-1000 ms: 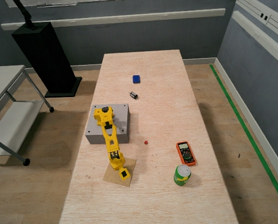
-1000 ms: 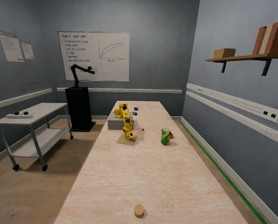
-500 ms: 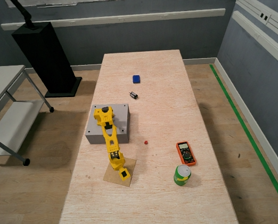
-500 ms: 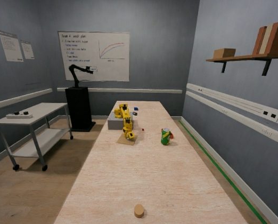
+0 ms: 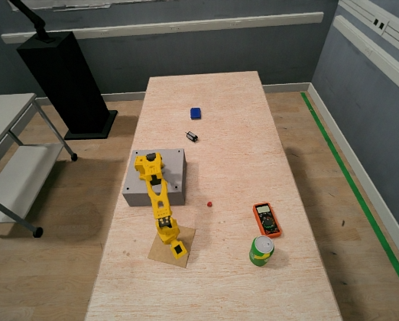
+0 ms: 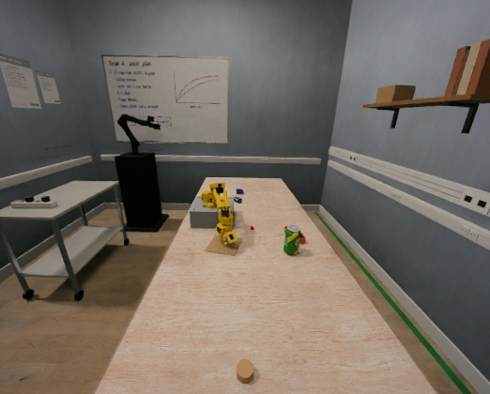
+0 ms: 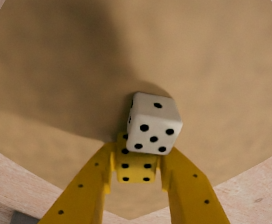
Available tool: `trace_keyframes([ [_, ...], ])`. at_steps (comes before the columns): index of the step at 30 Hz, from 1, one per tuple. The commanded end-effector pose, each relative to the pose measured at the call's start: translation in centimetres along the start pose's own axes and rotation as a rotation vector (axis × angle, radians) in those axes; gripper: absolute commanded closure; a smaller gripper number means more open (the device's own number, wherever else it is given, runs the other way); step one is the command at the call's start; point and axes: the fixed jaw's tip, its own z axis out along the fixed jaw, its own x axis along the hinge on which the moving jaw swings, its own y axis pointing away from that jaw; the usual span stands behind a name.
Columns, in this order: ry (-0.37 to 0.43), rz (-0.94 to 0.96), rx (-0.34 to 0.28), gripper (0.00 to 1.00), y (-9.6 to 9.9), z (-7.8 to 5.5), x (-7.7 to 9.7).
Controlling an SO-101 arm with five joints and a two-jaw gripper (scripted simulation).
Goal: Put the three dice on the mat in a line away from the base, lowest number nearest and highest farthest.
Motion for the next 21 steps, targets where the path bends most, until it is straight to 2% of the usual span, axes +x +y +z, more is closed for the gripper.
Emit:
trace_keyframes([
  [1,-0.002,0.017,-0.001,0.91,-0.14,0.31,0.03],
  [21,-0.002,0.017,-0.001,0.75,-0.14,0.31,0.03],
])
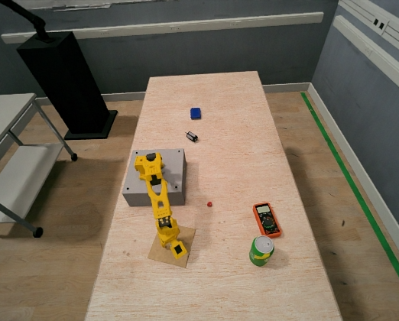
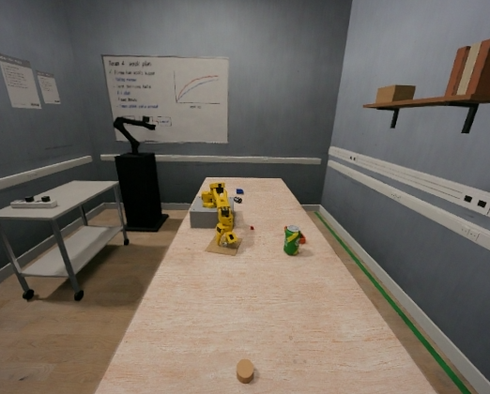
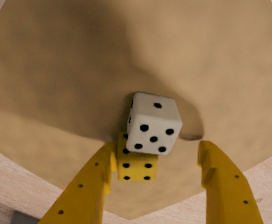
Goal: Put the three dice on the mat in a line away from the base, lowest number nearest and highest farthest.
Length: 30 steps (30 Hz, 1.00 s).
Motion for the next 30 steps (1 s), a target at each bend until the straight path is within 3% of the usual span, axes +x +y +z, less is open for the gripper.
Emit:
trace_keyframes([
  [1,-0.001,0.017,-0.001,0.74,-0.1,0.3,0.0],
  [15,-0.001,0.017,-0.001,0.73,-0.2,0.0,0.0],
  [30,-0.001,0.017,-0.001,0.73,-0.2,-4.1,-0.1],
])
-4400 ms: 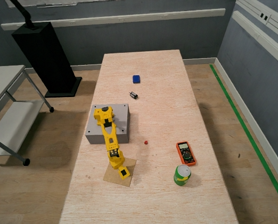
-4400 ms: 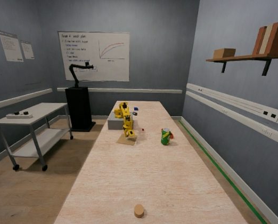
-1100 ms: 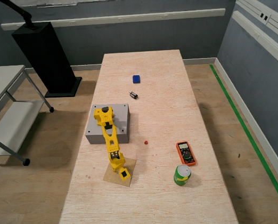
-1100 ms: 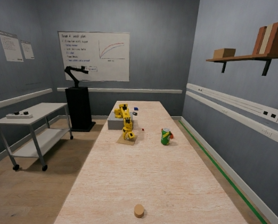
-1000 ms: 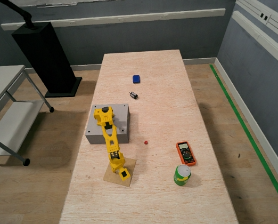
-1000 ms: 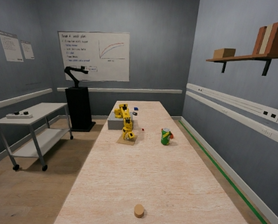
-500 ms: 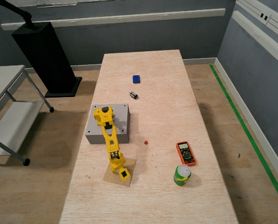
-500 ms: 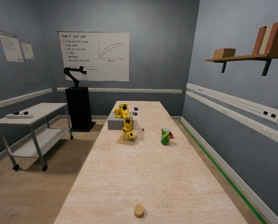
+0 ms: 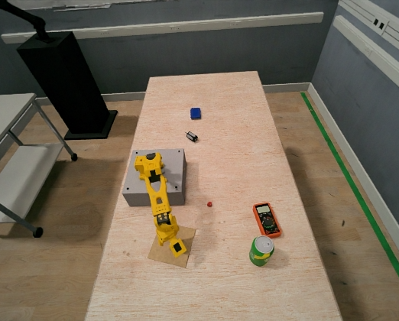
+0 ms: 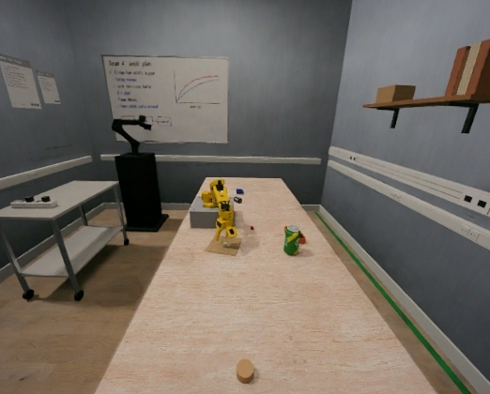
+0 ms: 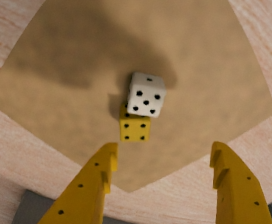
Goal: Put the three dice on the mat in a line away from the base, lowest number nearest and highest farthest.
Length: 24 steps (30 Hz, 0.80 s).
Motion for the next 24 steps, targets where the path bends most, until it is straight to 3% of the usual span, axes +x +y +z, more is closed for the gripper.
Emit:
trace_keyframes([
  [1,0.001,0.017,-0.002,0.73,-0.1,-1.6,0.2],
  [8,0.001,0.017,-0.002,0.73,-0.1,-2.8,0.3],
  [24,0.001,0.017,-0.002,0.73,-0.1,-2.8,0.3],
])
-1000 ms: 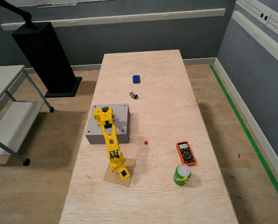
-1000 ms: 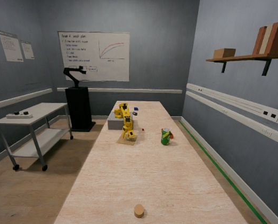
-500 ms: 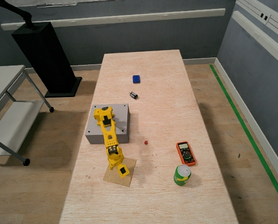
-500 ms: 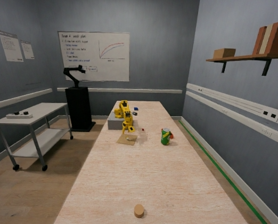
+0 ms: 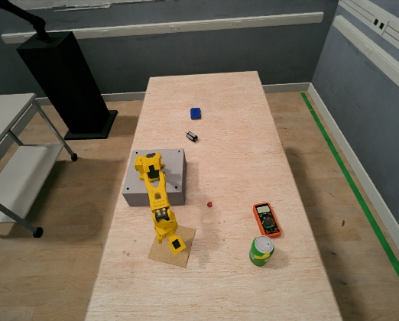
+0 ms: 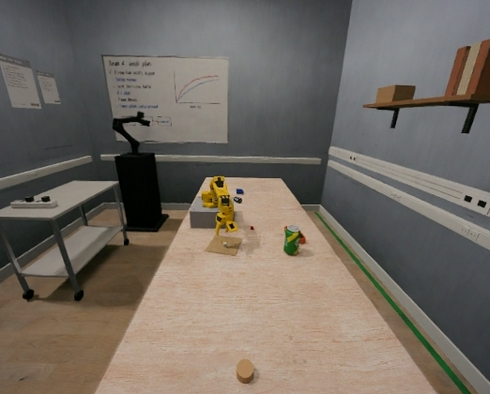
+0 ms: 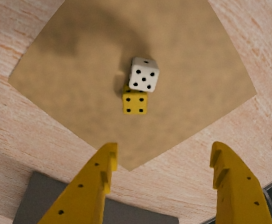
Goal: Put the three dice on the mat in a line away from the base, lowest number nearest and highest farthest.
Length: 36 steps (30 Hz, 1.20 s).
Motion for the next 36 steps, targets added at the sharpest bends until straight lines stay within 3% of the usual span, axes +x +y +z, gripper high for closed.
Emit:
trace_keyframes([
  [1,0.008,0.017,-0.004,0.73,-0.1,-0.2,0.3],
  [9,0.004,0.017,-0.003,0.73,-0.1,-0.3,0.2],
  [13,-0.033,0.017,0.01,0.73,-0.3,-1.3,-0.3],
  [17,-0.117,0.017,0.037,0.74,-0.6,-3.5,-1.3],
  [21,-0.23,0.017,0.074,0.74,-1.0,-6.5,-2.4],
  [23,-0.23,0.017,0.074,0.74,-1.0,-6.5,-2.4],
  [30,-0.41,0.017,0.132,0.75,-1.3,-11.7,-3.4],
  [36,-0.466,0.017,0.151,0.75,-1.4,-13.3,-3.5],
])
